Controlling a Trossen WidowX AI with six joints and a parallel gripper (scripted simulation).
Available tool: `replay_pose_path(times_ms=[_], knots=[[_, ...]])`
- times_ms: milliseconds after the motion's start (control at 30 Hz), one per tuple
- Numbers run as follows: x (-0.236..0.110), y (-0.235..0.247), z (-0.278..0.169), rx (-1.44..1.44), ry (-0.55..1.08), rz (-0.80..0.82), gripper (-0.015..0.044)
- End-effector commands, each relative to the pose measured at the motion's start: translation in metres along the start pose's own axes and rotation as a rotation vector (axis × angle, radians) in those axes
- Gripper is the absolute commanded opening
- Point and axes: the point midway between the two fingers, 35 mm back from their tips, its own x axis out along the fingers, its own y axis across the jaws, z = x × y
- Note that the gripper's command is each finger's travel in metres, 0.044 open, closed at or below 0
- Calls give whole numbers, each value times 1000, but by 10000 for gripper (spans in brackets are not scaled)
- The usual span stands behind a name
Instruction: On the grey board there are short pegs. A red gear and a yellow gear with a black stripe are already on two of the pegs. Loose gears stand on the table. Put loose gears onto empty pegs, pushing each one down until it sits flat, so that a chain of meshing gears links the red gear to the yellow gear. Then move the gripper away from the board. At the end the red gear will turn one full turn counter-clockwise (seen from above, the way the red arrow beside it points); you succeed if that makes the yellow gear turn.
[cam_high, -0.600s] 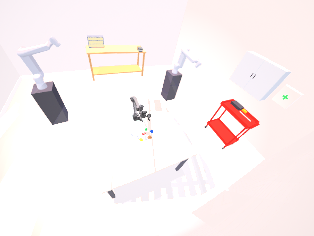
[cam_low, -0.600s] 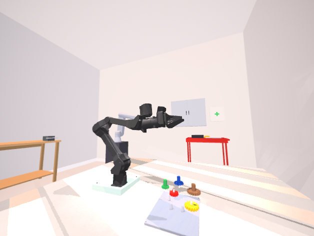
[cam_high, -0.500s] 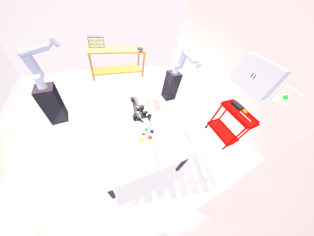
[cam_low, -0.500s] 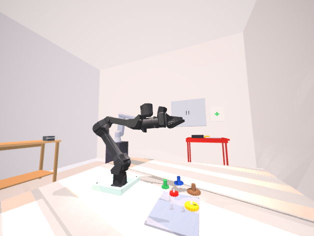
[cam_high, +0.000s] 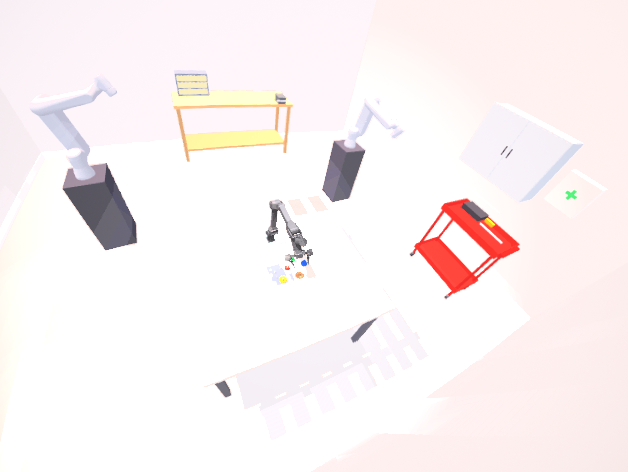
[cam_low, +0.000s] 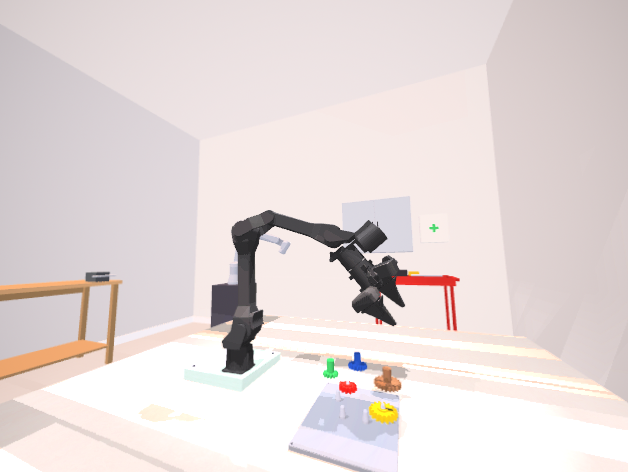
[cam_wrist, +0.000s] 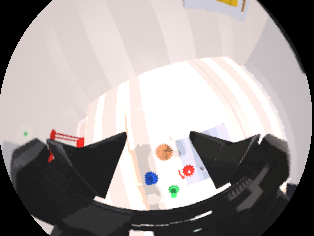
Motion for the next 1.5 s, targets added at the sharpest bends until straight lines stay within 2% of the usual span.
replay_pose_path(times_ms=[0, 167, 267, 1467], knots=[[29, 2, -27, 99, 207, -97, 440], [58, -1, -71, 239, 485, -307, 440], [65, -4, -79, 273, 553, -376, 440], [100, -16, -102, 275, 558, -381, 440]])
